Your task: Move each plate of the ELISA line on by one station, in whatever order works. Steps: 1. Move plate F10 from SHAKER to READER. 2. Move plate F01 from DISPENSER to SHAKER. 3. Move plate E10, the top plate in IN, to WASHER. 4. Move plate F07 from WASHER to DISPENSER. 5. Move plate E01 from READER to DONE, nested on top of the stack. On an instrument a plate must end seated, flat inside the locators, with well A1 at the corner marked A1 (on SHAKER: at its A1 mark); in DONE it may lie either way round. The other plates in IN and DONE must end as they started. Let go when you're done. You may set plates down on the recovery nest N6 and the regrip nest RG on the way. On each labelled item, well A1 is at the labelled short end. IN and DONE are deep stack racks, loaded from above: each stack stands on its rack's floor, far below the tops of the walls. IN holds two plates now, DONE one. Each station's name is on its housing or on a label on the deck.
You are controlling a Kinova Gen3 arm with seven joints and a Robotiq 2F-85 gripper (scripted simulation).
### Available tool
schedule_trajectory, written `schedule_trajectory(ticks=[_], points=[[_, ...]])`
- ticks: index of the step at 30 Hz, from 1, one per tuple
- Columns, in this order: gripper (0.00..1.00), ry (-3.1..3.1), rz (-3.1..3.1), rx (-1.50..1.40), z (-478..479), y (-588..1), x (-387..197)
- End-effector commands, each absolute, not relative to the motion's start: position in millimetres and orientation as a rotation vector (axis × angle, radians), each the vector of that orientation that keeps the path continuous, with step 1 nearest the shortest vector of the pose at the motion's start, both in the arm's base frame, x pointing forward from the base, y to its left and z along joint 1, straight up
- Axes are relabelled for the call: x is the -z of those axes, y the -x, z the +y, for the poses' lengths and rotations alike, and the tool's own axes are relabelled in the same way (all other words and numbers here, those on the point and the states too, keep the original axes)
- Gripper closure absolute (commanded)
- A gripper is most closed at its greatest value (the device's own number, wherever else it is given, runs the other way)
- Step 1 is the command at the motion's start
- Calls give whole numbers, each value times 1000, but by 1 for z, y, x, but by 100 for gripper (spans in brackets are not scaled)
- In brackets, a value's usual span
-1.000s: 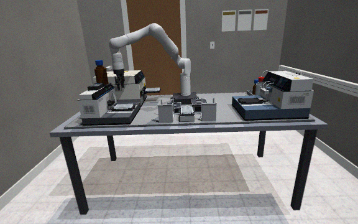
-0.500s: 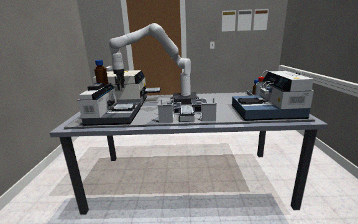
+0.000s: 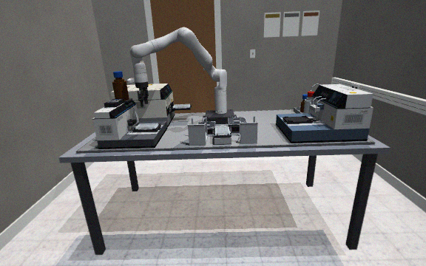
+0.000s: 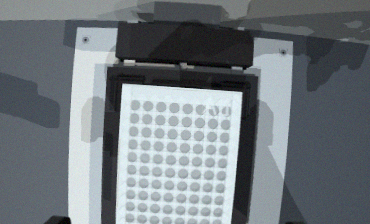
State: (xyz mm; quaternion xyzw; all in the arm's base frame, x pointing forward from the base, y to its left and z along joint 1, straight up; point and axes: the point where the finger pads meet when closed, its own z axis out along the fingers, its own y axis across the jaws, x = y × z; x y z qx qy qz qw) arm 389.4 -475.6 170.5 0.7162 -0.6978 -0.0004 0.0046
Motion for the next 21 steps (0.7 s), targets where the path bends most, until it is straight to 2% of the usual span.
schedule_trajectory(ticks=[1, 21], points=[[0, -2362, -2054, -14, -465, -393, -174], [0, -2403, -2006, -13, -416, -395, -174]])
